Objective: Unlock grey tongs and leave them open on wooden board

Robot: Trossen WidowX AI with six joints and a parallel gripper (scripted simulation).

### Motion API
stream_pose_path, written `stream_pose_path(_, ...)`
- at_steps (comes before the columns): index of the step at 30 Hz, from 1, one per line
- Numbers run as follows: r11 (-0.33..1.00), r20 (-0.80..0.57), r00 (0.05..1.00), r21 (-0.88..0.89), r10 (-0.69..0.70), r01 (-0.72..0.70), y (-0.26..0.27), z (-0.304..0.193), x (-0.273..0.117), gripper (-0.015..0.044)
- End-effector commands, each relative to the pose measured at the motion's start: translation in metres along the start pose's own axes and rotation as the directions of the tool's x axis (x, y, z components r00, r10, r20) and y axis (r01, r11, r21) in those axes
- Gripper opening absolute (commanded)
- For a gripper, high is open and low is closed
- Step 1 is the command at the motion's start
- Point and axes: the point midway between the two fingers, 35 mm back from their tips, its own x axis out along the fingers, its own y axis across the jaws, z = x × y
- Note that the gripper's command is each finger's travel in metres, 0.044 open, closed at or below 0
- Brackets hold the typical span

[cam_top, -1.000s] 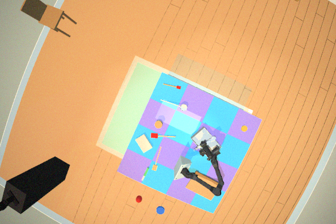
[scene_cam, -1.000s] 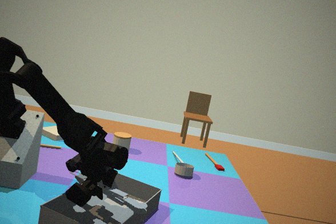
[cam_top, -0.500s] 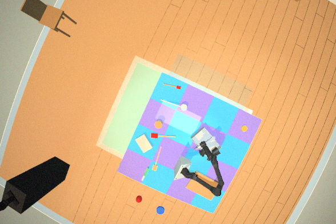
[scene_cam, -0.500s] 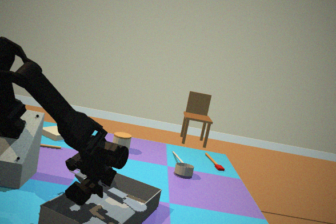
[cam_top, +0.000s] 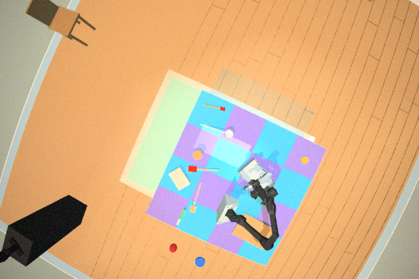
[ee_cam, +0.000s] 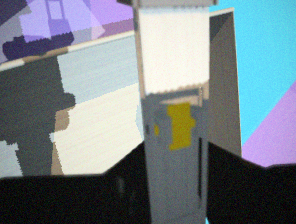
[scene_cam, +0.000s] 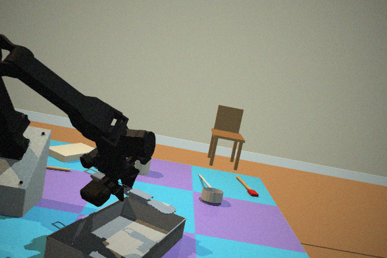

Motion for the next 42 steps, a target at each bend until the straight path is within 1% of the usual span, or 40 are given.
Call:
stream_pose_path(1,1.0,-0.003,1.0,0.004,0.003,-0.003,-0.001,-0.001,-0.002,-0.015)
stream_pose_path(5,0.998,0.018,0.998,0.014,0.065,-0.065,0.0,0.002,0.0,-0.015)
stream_pose_path(10,0.977,0.045,0.977,0.022,0.209,-0.211,0.003,0.006,0.003,-0.015)
stream_pose_path(18,0.901,0.024,0.901,0.011,0.433,-0.433,0.005,0.007,0.001,-0.015)
stream_pose_path(21,0.871,0.001,0.871,0.006,0.491,-0.491,0.005,0.005,-0.001,-0.015)
stream_pose_path(32,0.871,0.006,0.871,0.021,0.491,-0.491,0.006,0.006,-0.001,-0.015)
stream_pose_path(35,0.867,0.009,0.872,0.104,0.489,-0.487,0.009,0.004,-0.003,-0.015)
stream_pose_path(42,0.805,0.014,0.875,0.386,0.483,-0.451,0.02,-0.004,-0.011,-0.015)
